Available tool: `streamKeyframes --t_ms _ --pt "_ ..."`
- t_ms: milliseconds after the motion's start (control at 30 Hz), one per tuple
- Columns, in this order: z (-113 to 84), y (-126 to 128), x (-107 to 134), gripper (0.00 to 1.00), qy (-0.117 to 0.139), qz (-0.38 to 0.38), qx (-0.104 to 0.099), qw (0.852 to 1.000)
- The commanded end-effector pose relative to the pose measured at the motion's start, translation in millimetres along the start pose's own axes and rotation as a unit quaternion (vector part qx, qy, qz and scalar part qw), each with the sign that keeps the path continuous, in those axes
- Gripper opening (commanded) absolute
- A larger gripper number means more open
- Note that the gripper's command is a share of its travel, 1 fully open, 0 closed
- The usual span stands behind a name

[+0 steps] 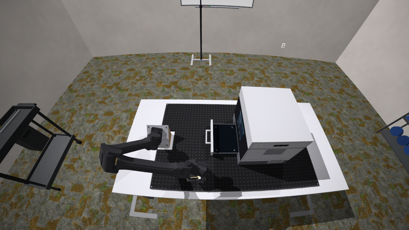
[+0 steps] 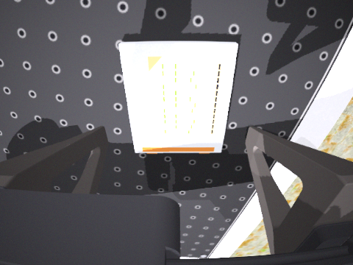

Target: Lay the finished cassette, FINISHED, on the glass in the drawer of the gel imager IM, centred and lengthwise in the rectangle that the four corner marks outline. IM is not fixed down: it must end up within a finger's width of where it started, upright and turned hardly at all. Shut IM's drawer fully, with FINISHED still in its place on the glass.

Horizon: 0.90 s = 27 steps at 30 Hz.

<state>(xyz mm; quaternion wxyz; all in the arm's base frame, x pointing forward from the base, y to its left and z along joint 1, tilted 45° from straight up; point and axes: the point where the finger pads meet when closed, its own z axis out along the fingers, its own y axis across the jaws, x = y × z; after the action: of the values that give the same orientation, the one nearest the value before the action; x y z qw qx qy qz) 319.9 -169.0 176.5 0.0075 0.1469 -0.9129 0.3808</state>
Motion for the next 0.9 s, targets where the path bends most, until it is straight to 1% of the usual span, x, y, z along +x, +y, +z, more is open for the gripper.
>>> streamKeyframes --t_ms 0,33,67,133,533,600,633,700,867 --pt "9.1 -1 -1 1.00 0.003 -0.003 -0.002 1.000" --pt "9.1 -1 -1 1.00 0.003 -0.003 -0.002 1.000" --pt "7.2 -7 -4 1.00 -0.001 0.002 0.002 1.000" --pt "13.2 -1 -1 1.00 0.003 -0.003 -0.002 1.000" --pt "29.3 -1 0 1.00 0.003 -0.003 -0.002 1.000" --pt "29.3 -1 0 1.00 0.003 -0.003 -0.002 1.000" --pt "27.9 -7 -4 1.00 0.000 0.001 0.002 1.000" --pt "33.3 -1 0 1.00 0.003 -0.003 -0.002 1.000" --pt "40.0 -1 0 1.00 0.003 -0.003 -0.002 1.000"
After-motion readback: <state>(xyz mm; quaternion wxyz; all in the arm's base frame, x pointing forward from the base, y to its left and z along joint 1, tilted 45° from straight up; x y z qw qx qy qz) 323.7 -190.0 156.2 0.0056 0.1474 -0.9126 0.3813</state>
